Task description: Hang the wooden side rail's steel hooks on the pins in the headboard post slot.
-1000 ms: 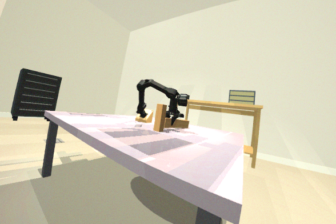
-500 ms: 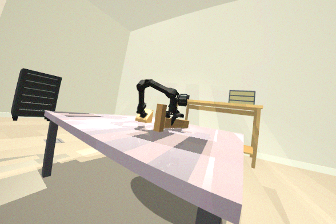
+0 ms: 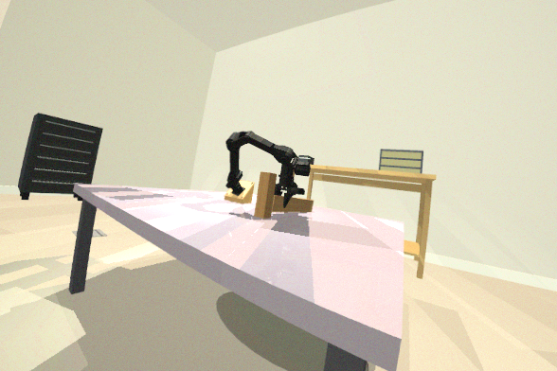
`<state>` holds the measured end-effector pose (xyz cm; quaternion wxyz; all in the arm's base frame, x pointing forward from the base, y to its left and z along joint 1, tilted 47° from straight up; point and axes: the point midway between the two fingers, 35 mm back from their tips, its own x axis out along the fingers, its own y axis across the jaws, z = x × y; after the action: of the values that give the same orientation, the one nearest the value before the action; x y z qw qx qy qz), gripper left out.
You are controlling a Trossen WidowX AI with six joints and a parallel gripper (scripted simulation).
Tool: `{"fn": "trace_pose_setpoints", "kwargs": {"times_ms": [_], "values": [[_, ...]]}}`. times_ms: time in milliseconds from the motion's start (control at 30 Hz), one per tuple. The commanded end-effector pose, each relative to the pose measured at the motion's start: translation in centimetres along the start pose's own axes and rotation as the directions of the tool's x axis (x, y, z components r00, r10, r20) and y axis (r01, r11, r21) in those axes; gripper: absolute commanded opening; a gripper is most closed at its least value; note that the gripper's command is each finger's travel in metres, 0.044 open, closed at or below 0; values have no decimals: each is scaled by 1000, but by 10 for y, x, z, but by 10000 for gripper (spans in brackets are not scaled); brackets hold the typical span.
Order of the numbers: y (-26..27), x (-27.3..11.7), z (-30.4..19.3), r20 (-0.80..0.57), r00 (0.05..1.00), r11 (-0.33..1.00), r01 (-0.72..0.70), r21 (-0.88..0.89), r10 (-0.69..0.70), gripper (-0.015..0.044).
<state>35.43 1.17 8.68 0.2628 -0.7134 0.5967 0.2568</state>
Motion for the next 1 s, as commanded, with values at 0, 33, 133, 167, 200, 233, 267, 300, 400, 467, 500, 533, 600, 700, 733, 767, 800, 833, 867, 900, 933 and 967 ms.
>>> {"fn": "trace_pose_setpoints", "kwargs": {"times_ms": [0, 33, 133, 167, 200, 233, 267, 300, 400, 467, 500, 533, 600, 700, 733, 767, 800, 833, 867, 900, 933, 967], "values": [[-2, -4, -1, 0, 1000, 1000, 14, -2, -14, 0], [-2, -4, -1, 0, 1000, 1000, 14, -2, -14, 0], [-2, -5, -1, 0, 1000, 1000, 14, -2, -14, 0], [-2, -5, -1, 0, 1000, 1000, 14, -2, -14, 0], [-2, -5, -1, 0, 1000, 1000, 14, -2, -14, 0], [-2, -5, -1, 0, 1000, 1000, 14, -2, -14, 0], [-3, -5, -1, 0, 1000, 1000, 14, -2, -14, 0], [-3, -5, -2, 0, 1000, 1000, 14, -2, -14, 0], [-3, -5, -2, 0, 1000, 1000, 14, -2, -14, 0], [-3, -5, -2, 0, 1000, 1000, 14, -2, -14, 0], [-3, -5, -2, 0, 1000, 1000, 14, -2, -14, 0], [-3, -5, -2, 0, 1000, 1000, 14, -2, -14, 0], [-3, -5, -3, 0, 1000, 1000, 14, -2, -14, 0], [-2, -5, -3, 0, 1000, 1000, 14, -2, -14, 0], [-2, -5, -3, 0, 1000, 1000, 14, -2, -14, 0], [-2, -5, -3, 0, 1000, 1000, 14, -2, -14, 0], [-2, -5, -3, 0, 1000, 1000, 14, -2, -14, 0], [-2, -5, -3, 0, 1000, 1000, 14, -2, -14, 0], [-2, -5, -3, 0, 1000, 1000, 14, -2, -14, 0], [-2, -5, -4, 0, 1000, 1000, 14, -2, -14, 0], [-2, -5, -4, 0, 1000, 1000, 14, -2, -14, 0], [-2, -5, -4, 0, 1000, 1000, 14, -2, -14, 0]]}}
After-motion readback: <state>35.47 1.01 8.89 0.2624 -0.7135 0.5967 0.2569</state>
